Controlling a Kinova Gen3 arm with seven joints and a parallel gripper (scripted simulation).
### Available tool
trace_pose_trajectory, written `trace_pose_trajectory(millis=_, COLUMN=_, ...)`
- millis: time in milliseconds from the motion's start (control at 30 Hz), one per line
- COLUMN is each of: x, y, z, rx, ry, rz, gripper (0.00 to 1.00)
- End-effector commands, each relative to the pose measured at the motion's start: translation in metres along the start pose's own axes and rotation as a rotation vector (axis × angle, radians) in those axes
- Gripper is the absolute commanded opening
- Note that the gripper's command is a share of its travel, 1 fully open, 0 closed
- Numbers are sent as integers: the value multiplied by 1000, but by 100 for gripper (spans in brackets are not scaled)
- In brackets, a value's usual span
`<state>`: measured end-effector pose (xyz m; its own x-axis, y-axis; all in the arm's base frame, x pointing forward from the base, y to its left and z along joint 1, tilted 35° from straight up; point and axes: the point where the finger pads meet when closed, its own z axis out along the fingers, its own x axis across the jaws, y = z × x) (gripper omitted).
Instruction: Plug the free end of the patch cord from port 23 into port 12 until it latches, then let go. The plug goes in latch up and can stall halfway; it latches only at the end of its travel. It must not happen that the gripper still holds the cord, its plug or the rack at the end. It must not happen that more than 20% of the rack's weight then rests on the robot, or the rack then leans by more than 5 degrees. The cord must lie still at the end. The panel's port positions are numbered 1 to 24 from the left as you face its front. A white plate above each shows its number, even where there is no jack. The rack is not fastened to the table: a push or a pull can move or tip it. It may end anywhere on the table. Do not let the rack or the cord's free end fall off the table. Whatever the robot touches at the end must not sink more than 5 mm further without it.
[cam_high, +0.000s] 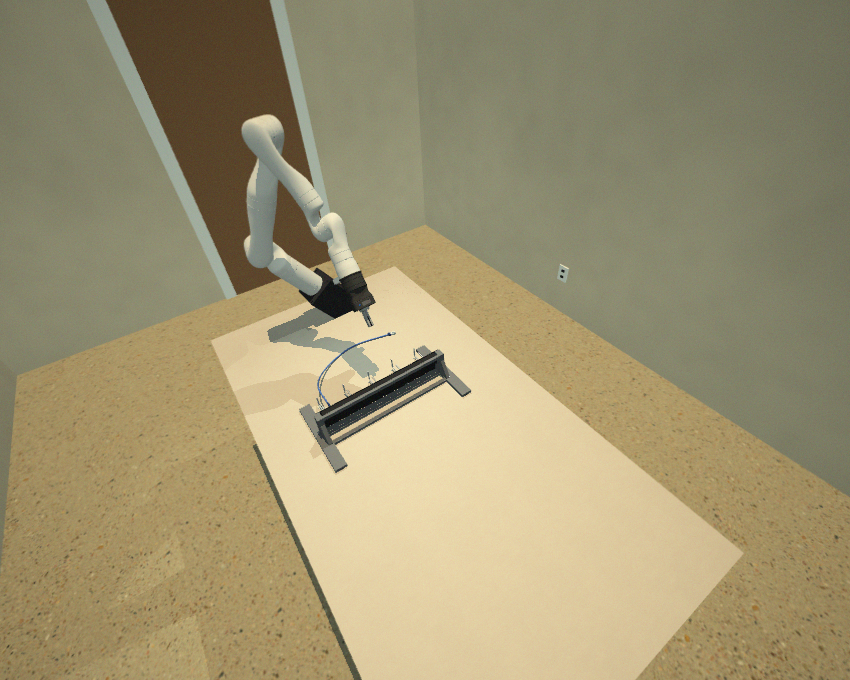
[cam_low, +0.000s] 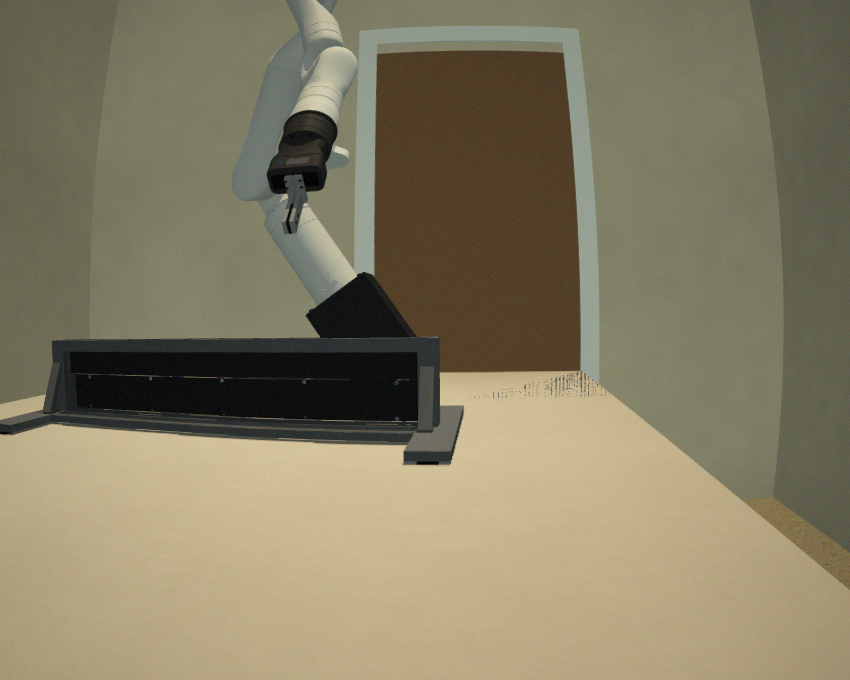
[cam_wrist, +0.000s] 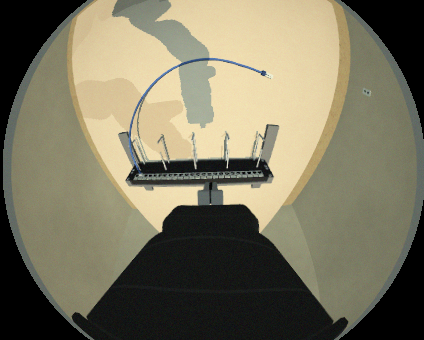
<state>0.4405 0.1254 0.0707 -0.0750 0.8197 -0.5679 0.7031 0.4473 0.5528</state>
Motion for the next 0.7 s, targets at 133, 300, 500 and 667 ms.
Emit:
trace_pose_trajectory(millis=133, x=-16, y=1, z=-1, rx=-2, ry=0, rz=0, gripper=0)
trace_pose_trajectory(millis=300, x=-27, y=2, z=-1, rx=-3, ry=0, rz=0, gripper=0)
trace_pose_trajectory(millis=500, x=-55, y=2, z=-1, rx=-4, ry=0, rz=-1, gripper=0)
trace_pose_trajectory(millis=667, x=-79, y=3, z=-1, rx=-5, ry=-1, rz=-2, gripper=0)
